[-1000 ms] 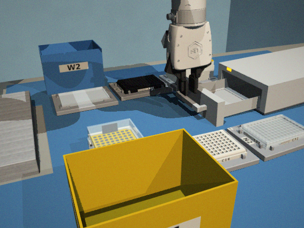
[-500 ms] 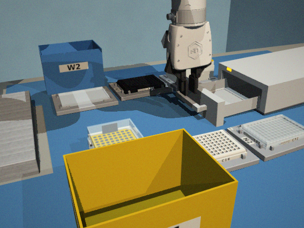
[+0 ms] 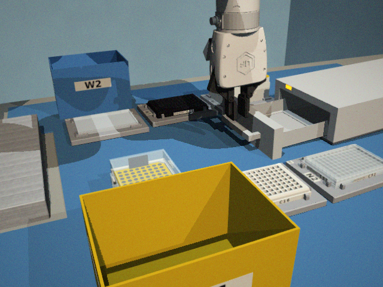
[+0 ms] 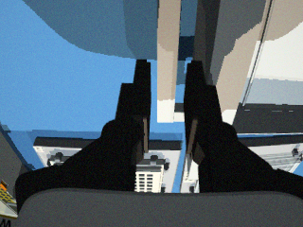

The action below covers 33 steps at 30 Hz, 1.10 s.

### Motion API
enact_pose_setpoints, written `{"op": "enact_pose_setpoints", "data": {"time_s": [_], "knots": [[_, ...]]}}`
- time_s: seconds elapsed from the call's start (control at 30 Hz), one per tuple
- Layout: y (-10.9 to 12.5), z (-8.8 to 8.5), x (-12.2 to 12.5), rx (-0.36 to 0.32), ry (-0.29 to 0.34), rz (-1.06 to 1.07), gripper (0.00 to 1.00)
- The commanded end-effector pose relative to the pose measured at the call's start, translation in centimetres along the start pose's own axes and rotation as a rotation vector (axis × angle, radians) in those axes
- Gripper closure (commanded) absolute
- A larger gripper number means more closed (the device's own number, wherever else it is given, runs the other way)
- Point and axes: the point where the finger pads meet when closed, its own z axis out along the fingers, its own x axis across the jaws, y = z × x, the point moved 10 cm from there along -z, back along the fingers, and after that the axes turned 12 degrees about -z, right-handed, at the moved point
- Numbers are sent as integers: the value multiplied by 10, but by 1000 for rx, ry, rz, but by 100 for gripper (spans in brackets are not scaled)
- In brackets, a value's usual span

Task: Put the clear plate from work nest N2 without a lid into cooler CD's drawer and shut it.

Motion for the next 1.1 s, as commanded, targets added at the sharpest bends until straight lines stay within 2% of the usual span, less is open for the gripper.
{"op": "enact_pose_setpoints", "data": {"time_s": [0.0,1.07], "knots": [[-4,24,-15,8,-40,-2,79],[-5,23,-20,8,-40,-2,79]]}}
